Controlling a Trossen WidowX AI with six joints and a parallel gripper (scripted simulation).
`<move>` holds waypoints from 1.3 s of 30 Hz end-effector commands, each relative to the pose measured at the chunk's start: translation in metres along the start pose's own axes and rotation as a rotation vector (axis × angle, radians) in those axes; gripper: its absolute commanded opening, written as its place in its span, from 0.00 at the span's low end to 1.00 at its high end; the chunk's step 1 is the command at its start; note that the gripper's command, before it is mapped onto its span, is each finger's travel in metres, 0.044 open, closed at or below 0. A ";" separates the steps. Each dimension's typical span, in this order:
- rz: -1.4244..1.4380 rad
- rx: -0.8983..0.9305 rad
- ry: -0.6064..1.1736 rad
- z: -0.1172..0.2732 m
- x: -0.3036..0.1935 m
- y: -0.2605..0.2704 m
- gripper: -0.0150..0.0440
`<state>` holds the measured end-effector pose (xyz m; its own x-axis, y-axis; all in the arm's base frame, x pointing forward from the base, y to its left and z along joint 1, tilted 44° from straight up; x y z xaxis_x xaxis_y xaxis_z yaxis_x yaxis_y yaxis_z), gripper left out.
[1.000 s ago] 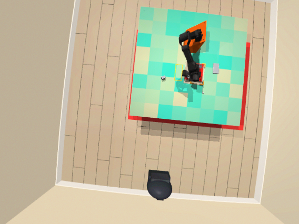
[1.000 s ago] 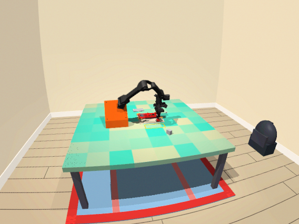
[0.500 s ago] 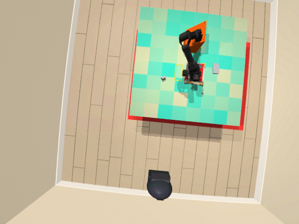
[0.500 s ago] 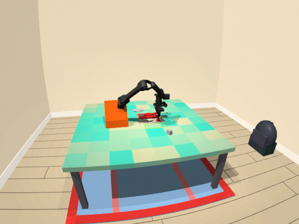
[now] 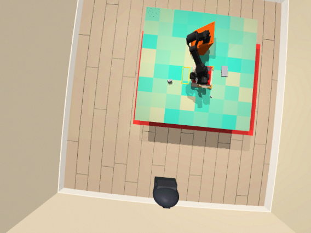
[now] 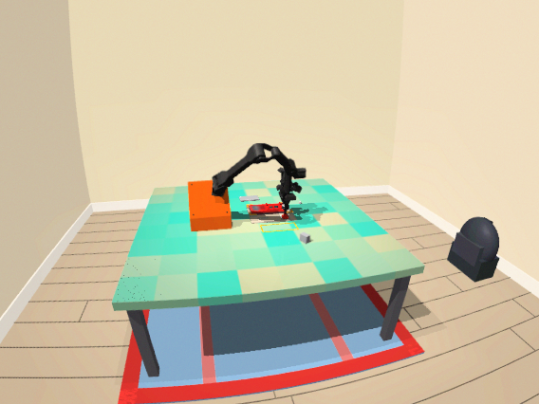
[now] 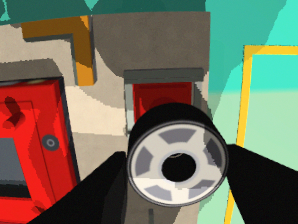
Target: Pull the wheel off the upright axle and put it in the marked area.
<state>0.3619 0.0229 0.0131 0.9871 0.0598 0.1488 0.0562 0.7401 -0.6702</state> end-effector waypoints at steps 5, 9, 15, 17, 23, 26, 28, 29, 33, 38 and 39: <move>-0.007 -0.001 -0.003 0.004 0.000 -0.001 0.25; -0.007 -0.001 -0.003 0.006 0.000 -0.001 0.25; -0.006 0.000 -0.003 0.030 -0.001 0.000 0.25; -0.006 0.000 -0.003 0.038 -0.003 0.001 0.25; 0.006 -0.004 0.002 0.032 -0.006 -0.009 0.25; 0.005 -0.003 0.002 0.033 -0.008 -0.023 0.25; 0.004 -0.002 0.002 0.034 -0.010 -0.032 0.25; 0.004 -0.001 0.001 0.035 -0.011 -0.036 0.25; 0.002 -0.001 0.001 0.036 -0.016 -0.053 0.25; 0.000 -0.001 0.000 0.038 -0.023 -0.074 0.25; -0.001 -0.001 0.000 0.038 -0.025 -0.078 0.25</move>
<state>0.3326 -0.0027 0.0803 0.9878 0.0562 0.1450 0.0561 0.7406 -0.6696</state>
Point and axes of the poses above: the point midway between the two fingers, 35 mm back from their tips, its own z axis back along the fingers, its own y axis across the jaws, x = y × z, the point moved 4 cm from there along z, back along the fingers, and after that the axes turned 10 degrees about -z, right-handed, at the moved point
